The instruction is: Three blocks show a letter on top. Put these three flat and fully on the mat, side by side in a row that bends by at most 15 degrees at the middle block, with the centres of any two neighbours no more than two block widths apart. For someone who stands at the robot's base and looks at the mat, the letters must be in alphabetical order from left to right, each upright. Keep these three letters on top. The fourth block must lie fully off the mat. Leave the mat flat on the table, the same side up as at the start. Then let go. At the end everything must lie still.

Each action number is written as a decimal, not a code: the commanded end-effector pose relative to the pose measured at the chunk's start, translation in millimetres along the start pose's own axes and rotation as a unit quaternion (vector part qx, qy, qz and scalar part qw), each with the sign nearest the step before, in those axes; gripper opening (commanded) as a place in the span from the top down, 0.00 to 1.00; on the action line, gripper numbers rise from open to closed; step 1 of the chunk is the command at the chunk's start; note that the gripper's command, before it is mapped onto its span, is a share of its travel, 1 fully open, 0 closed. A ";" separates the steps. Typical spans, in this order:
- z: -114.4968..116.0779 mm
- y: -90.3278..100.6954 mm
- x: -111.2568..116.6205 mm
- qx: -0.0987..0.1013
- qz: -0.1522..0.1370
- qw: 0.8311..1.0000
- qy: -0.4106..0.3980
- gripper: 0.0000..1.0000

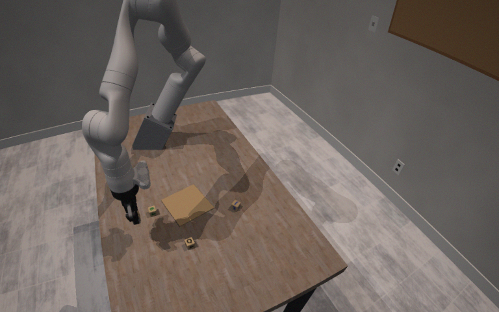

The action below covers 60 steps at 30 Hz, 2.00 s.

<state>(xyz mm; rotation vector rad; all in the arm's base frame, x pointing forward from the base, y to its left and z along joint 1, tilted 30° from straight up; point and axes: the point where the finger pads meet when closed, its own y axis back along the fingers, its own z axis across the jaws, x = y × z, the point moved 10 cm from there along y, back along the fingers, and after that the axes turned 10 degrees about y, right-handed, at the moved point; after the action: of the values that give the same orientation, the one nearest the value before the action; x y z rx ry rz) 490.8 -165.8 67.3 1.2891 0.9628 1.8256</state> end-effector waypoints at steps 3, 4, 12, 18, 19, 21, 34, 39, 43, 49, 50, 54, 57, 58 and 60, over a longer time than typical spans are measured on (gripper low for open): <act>1.5 8.2 -1.8 -0.004 -0.005 1.000 0.000 0.79; 1.5 8.2 -1.8 -0.004 -0.005 1.000 0.000 0.79; 1.8 8.2 0.8 -0.005 -0.005 1.000 0.000 0.79; 4.3 8.6 46.0 -0.011 0.000 1.000 0.003 0.79; 4.0 8.7 59.3 -0.012 0.001 1.000 0.004 0.79; 1.3 8.8 88.9 -0.013 0.003 1.000 0.006 0.79; -47.3 9.7 217.8 -0.005 -0.003 1.000 0.015 0.79; -53.0 9.8 225.6 -0.004 -0.005 1.000 0.016 0.79; -53.0 9.8 225.7 -0.004 -0.005 1.000 0.016 0.79; -53.0 9.8 225.7 -0.004 -0.005 1.000 0.016 0.79; -53.0 9.8 225.7 -0.004 -0.005 1.000 0.016 0.79; -53.0 8.9 225.7 -0.004 -0.005 1.000 0.016 0.79; -53.0 8.1 225.7 -0.004 -0.005 1.000 0.016 0.79; -53.0 7.0 225.7 -0.004 -0.005 1.000 0.016 0.79; -53.0 3.6 225.7 -0.004 -0.005 1.000 0.016 0.79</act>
<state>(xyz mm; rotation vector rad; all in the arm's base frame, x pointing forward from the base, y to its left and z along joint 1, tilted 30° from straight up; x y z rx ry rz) 380.0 14.5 160.4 1.2481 0.9744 1.8430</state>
